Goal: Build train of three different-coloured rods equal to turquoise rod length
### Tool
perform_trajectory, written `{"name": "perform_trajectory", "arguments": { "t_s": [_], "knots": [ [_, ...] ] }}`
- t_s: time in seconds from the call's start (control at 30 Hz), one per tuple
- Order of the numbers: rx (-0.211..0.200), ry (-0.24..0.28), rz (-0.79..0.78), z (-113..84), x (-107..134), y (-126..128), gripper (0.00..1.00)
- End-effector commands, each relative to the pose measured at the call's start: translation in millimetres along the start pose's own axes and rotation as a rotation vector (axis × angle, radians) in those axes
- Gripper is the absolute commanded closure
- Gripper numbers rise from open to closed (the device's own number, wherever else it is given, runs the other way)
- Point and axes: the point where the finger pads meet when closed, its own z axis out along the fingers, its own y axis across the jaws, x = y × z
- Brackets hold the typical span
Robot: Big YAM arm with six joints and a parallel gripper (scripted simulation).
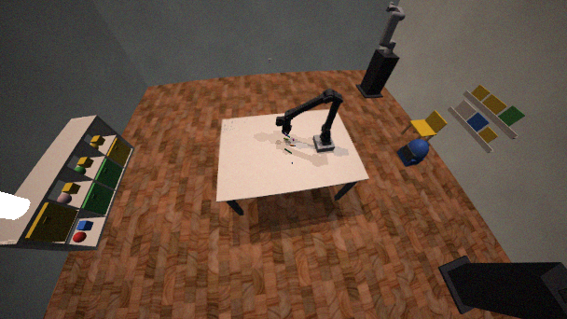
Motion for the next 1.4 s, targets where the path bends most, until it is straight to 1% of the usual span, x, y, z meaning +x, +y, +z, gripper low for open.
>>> {"name": "perform_trajectory", "arguments": {
  "t_s": [0.0,0.13,0.33,0.37,0.8,0.87,1.37],
  "knots": [
    [-0.006,-0.015,0.007,-3.3,-9.2,4.1,0.77],
    [-0.006,-0.016,0.007,1.2,-7.3,3.5,0.77],
    [-0.001,0.0,0.007,6.2,-1.6,1.5,0.77],
    [-0.004,-0.008,0.007,7.0,-3.5,2.0,0.77],
    [-0.003,-0.007,0.007,24.5,-3.9,0.7,0.77],
    [-0.003,-0.007,0.007,24.5,-3.9,0.7,0.77],
    [-0.003,-0.006,0.008,46.4,-4.3,-1.0,0.77]
  ]
}}
